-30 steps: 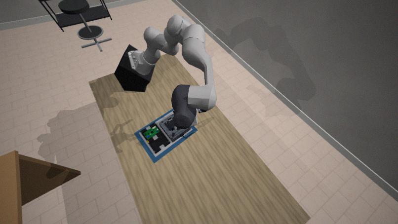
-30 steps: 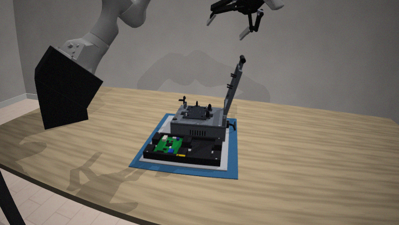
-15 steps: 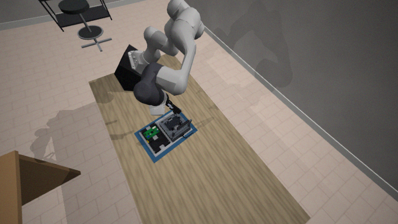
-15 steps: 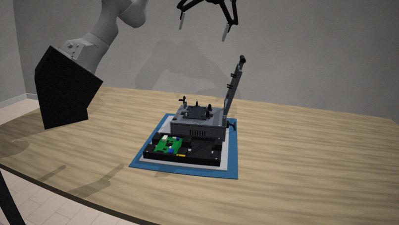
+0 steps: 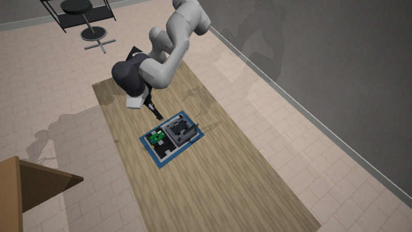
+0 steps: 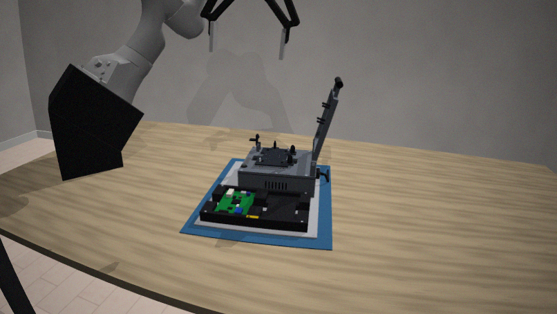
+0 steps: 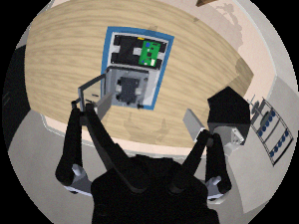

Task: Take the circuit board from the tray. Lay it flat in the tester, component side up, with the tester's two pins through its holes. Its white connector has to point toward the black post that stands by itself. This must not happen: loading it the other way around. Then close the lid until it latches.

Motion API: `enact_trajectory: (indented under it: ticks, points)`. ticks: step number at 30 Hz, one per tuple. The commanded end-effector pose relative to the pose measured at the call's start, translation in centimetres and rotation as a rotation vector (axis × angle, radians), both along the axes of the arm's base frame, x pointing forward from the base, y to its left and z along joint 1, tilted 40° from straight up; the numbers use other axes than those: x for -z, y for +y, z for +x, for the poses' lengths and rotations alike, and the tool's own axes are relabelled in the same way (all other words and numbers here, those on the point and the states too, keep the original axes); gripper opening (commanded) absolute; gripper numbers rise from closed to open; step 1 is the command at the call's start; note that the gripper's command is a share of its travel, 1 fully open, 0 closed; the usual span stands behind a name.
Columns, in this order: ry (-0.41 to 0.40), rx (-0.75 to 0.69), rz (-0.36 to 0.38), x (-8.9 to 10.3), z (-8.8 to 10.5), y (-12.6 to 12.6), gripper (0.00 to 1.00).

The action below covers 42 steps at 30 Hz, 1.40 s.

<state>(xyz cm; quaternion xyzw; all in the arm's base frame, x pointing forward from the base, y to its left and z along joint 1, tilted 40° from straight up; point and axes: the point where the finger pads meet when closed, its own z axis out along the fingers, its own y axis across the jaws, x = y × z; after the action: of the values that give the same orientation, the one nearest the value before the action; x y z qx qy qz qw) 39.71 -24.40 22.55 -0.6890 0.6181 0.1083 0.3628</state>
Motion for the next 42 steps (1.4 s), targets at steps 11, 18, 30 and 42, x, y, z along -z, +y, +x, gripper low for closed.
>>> enact_trajectory:
  ticks: [11, 18, 30, 42]
  points:
    - [-0.074, 0.108, -0.141, 3.8, 0.1, -5.4, 1.00]
    - [-0.074, 0.108, -0.141, 3.8, 0.1, -5.4, 1.00]
    - [-0.074, 0.108, -0.141, 3.8, 0.1, -5.4, 0.58]
    - [-0.074, 0.108, -0.141, 3.8, 0.1, -5.4, 0.58]
